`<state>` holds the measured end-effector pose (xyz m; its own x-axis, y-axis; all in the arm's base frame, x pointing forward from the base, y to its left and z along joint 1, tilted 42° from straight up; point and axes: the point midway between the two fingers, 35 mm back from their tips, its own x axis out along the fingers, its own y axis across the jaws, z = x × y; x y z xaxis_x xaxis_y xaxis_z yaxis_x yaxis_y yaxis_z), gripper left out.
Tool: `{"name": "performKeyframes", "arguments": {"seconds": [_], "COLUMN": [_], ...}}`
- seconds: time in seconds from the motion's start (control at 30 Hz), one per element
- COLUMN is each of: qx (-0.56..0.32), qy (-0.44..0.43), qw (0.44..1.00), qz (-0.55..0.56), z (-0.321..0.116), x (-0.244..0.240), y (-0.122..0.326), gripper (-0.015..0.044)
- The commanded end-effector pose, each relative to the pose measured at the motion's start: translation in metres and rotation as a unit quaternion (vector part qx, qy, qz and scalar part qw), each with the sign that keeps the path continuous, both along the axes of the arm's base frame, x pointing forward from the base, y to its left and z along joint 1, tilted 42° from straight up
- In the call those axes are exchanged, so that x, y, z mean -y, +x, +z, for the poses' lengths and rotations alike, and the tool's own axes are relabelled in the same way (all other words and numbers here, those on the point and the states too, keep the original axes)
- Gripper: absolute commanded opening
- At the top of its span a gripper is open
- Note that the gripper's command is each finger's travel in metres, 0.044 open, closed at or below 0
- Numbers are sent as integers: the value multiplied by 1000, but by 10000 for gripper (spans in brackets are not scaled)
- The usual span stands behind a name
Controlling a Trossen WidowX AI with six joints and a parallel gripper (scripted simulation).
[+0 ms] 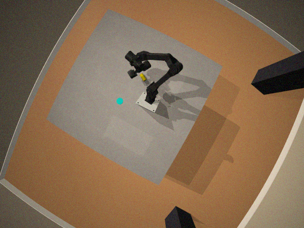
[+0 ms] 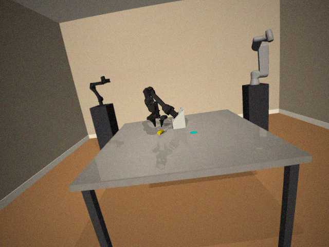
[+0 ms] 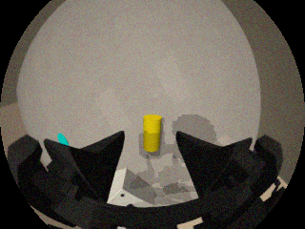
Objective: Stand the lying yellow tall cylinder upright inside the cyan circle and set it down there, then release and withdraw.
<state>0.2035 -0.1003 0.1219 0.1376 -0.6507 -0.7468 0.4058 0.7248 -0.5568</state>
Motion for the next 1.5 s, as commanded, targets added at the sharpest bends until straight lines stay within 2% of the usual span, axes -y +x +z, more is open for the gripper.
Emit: {"name": "performKeyframes", "arguments": {"seconds": [0.0, 0.13, 0.3, 0.57, 1.47], "qx": [-6, -4, -4, -4, -6], "qy": [-2, -8, -8, -8, 3], "qw": [1000, 1000, 1000, 1000, 1000], "qz": [1, -3, -3, -3, -5], "z": [-26, -43, -44, -44, -6], "x": [22, 41, 42, 42, 1], "y": [1, -2, -2, -2, -1], "gripper": [309, 309, 309, 105, 105]}}
